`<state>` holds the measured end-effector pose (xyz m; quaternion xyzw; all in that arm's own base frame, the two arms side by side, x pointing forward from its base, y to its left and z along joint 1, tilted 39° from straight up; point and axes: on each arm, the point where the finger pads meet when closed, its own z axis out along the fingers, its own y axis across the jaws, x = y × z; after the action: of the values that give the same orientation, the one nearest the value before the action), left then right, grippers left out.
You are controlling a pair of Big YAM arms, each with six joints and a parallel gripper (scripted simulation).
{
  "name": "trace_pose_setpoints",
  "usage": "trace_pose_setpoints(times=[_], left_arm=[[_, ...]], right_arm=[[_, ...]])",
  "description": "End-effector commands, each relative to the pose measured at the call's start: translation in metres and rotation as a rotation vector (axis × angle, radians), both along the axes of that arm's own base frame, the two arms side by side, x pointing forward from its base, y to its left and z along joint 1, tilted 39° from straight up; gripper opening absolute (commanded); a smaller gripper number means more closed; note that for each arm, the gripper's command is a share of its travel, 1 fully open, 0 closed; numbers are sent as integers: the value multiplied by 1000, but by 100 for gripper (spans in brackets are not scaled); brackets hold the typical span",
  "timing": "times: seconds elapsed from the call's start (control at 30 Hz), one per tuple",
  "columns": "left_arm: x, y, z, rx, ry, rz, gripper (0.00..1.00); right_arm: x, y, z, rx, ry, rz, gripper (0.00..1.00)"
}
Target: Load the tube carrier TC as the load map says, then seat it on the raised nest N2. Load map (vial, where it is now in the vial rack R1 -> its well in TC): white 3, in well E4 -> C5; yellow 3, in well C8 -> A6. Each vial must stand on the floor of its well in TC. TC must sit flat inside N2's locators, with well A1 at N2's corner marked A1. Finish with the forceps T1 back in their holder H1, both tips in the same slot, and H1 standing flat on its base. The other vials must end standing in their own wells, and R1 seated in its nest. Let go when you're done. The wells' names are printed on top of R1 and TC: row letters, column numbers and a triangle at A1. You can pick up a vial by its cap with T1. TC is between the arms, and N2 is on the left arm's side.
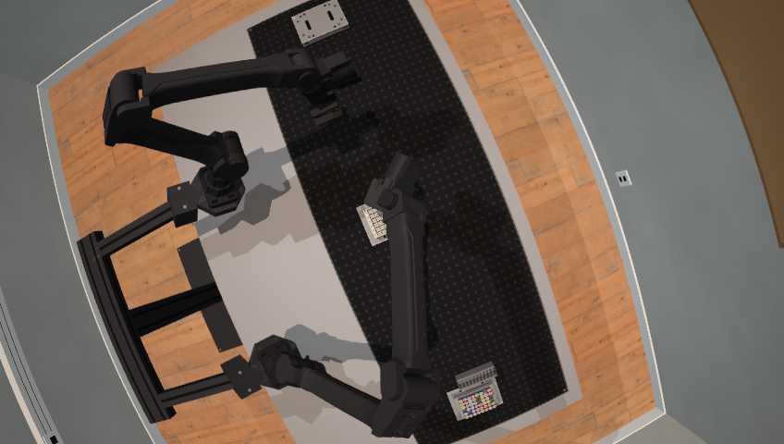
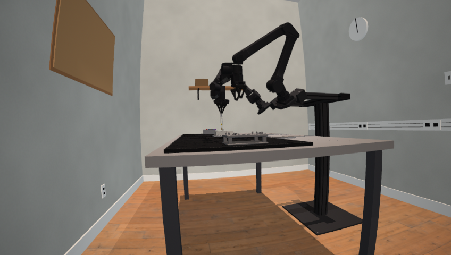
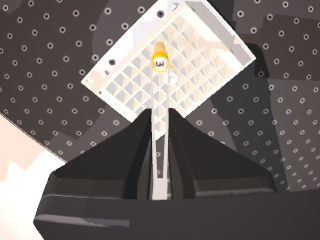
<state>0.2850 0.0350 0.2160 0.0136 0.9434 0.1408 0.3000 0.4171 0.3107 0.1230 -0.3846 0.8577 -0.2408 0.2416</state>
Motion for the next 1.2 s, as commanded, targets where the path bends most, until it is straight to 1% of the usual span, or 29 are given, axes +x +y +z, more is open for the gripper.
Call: trace_pose_setpoints(times=[0.0, 0.03, 0.2, 0.37, 0.5, 0.67, 0.8, 1.03, 1.07, 1.17], left_arm=[[5, -1, 13, 4, -25, -14, 100], [5, -1, 13, 4, -25, -14, 100], [5, -1, 13, 4, -25, -14, 100], [5, -1, 13, 4, -25, -14, 100], [5, -1, 13, 4, -25, -14, 100], [5, -1, 13, 4, -25, -14, 100], [5, -1, 13, 4, -25, -14, 100], [5, -1, 13, 4, -25, -14, 100], [5, -1, 13, 4, -25, -14, 100], [5, -1, 13, 4, -25, -14, 100]], right_arm=[[4, 1, -12, -10, 9, 4, 9], [6, 0, -9, -7, 3, 2, 9], [9, -3, -9, -9, -3, -7, 9], [7, -4, -14, -14, 8, -3, 9], [10, 0, -9, -1, -4, -3, 9], [10, -5, -14, -11, 6, -6, 9], [9, -2, -14, -7, 6, 1, 9], [11, -6, -15, -11, 5, -5, 9], [7, -1, -16, -6, 9, 5, 9], [10, -2, -15, -7, 3, 1, 9]])
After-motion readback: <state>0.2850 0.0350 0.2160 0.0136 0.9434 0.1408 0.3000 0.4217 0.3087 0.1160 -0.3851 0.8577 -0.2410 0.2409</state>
